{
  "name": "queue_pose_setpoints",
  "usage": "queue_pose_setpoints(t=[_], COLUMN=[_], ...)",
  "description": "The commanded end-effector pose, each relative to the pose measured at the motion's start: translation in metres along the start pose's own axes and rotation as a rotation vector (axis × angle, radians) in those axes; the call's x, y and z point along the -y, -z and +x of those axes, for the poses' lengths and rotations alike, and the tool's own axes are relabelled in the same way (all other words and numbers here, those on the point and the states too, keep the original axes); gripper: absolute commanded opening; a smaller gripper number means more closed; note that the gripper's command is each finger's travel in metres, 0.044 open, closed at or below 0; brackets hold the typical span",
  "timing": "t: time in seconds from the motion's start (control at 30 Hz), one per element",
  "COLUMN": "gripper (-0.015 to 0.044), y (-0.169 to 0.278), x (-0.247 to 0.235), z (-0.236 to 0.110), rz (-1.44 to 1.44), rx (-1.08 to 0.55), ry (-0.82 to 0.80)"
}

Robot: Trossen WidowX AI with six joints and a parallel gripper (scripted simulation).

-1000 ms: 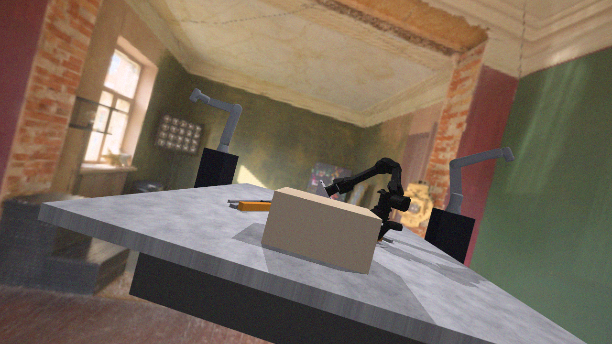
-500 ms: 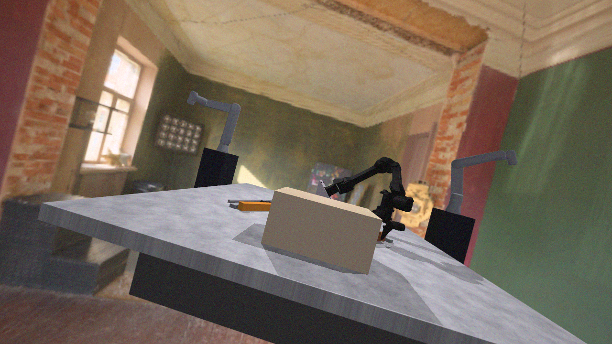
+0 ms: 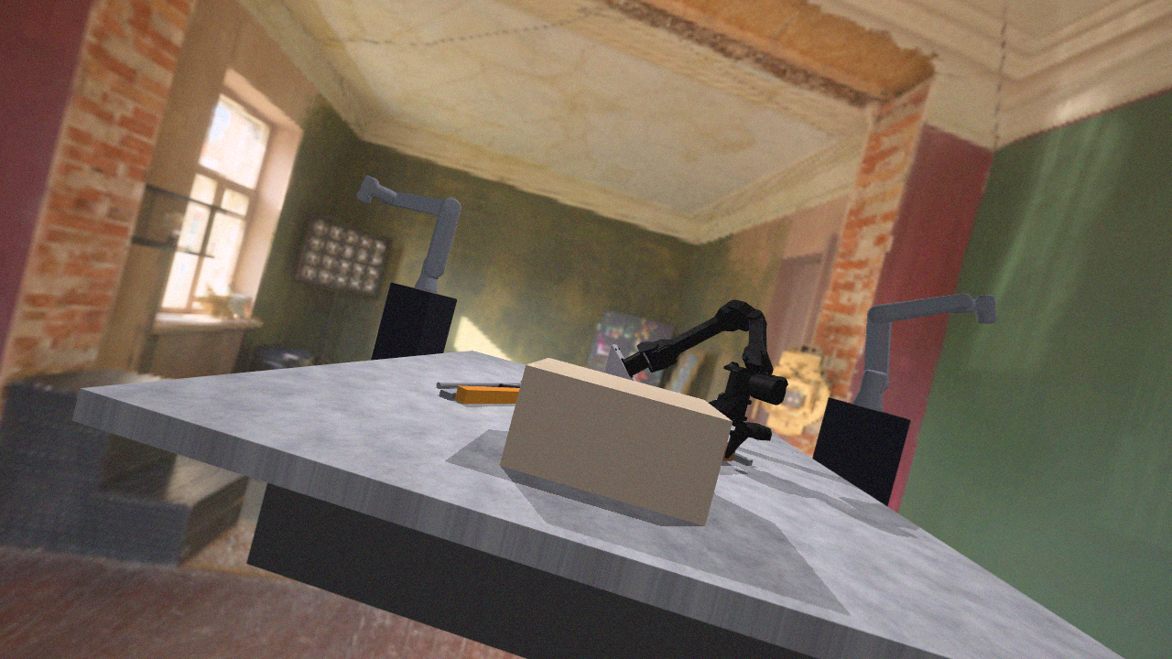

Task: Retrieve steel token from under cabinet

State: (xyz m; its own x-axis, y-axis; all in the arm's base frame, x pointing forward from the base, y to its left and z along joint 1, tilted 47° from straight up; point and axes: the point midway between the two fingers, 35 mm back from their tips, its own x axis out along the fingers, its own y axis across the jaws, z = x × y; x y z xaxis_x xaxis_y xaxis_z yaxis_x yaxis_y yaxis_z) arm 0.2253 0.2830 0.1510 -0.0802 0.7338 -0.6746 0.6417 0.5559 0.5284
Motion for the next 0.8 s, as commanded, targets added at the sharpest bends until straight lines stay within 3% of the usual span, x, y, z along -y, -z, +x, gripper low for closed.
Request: queue_pose_setpoints(t=[0.0,0.77], gripper=[0.0000,0.0000], y=[-0.001,-0.007], x=[0.004,0.024], z=[-0.003,-0.002], rz=[-0.004,-0.003], rx=[0.004,0.004], ry=[-0.007,-0.005])
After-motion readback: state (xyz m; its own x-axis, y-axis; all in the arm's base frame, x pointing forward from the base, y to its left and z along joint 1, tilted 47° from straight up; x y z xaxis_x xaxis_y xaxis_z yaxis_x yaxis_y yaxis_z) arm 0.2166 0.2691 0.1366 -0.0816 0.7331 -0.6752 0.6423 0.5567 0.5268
